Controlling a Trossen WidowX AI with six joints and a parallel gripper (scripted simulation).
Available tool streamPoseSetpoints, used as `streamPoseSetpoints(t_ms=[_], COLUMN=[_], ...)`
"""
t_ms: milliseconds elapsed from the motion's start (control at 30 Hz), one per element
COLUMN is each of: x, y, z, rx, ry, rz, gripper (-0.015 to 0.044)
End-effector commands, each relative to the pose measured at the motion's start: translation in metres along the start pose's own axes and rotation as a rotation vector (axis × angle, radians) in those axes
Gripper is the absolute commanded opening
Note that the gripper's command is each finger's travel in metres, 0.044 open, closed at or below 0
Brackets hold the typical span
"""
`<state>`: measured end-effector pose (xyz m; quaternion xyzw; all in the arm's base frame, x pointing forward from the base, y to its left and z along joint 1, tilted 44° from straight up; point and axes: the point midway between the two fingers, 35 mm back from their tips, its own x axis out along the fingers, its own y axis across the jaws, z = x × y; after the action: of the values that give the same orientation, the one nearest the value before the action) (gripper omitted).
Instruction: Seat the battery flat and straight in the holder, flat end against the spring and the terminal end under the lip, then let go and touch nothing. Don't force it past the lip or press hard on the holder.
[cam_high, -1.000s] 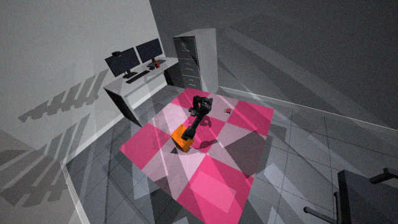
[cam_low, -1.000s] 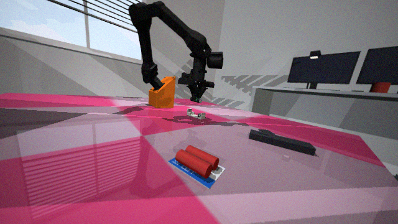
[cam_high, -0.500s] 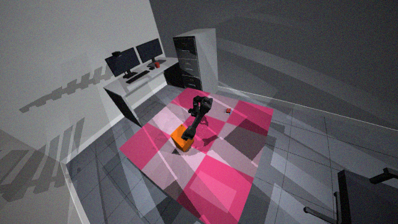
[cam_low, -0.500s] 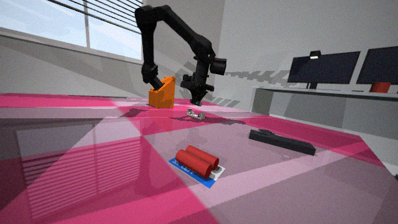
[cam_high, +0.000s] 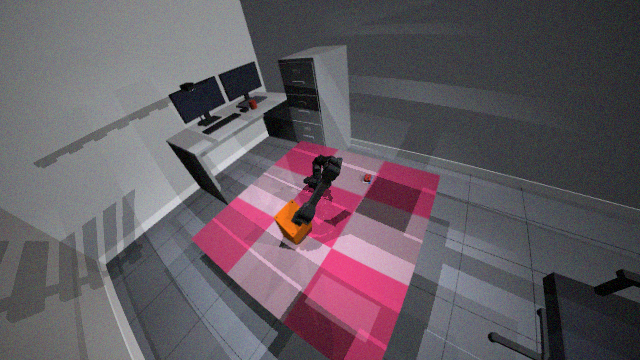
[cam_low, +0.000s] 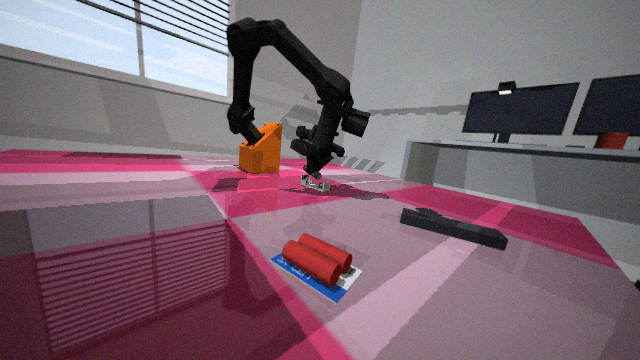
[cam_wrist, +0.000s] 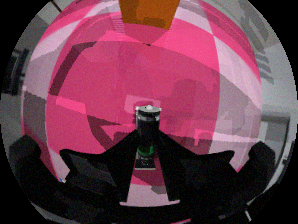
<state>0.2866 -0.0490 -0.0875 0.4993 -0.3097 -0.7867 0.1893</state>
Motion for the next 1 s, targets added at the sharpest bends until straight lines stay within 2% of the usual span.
streamPoseSetpoints(t_ms=[0,967], x=[0.0009,0.0096], y=[-0.0005,-0.0001], z=[-0.0024,-0.0116], rx=[0.006,0.007], ry=[-0.022,-0.189], rz=[-0.005,-0.003], gripper=[0.007,0.007])
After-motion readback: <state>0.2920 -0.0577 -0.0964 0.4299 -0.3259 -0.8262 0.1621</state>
